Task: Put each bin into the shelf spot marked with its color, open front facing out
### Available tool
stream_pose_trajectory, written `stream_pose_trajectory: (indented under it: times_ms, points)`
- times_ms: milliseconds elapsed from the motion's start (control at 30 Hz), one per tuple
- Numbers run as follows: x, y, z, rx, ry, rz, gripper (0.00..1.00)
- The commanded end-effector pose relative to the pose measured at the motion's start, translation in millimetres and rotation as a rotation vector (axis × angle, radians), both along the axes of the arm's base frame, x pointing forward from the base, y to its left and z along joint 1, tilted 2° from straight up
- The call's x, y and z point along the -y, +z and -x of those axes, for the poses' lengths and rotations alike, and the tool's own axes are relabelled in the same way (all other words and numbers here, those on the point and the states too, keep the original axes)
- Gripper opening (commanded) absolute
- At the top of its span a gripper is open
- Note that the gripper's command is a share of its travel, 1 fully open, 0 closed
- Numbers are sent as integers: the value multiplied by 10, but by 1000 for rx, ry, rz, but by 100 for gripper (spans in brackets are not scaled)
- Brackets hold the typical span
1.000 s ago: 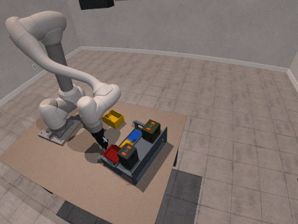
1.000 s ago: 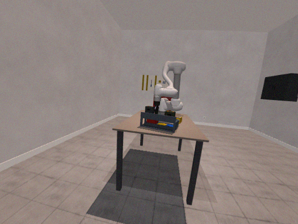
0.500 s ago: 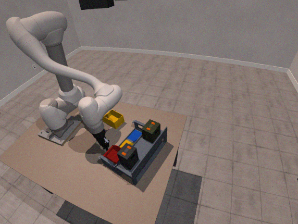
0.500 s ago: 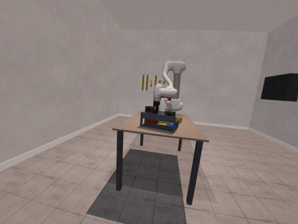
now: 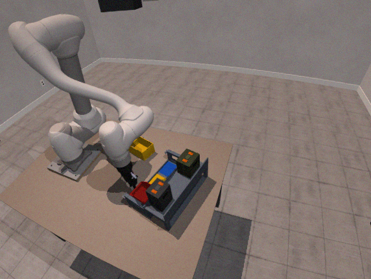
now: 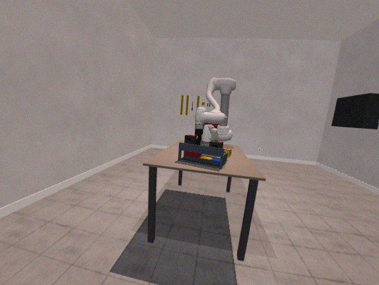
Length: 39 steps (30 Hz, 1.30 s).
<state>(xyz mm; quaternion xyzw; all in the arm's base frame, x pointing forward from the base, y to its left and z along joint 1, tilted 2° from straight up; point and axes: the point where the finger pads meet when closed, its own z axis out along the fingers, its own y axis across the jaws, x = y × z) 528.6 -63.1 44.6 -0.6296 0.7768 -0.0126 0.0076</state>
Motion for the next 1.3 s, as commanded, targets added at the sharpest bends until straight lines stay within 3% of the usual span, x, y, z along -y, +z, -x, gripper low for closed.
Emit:
stream_pose_trajectory:
  times_ms: [0, 1267]
  points:
    - [2, 1, -13, 0, 0, 0, 10]
    - [35, 6, -168, 0, 0, 0, 10]
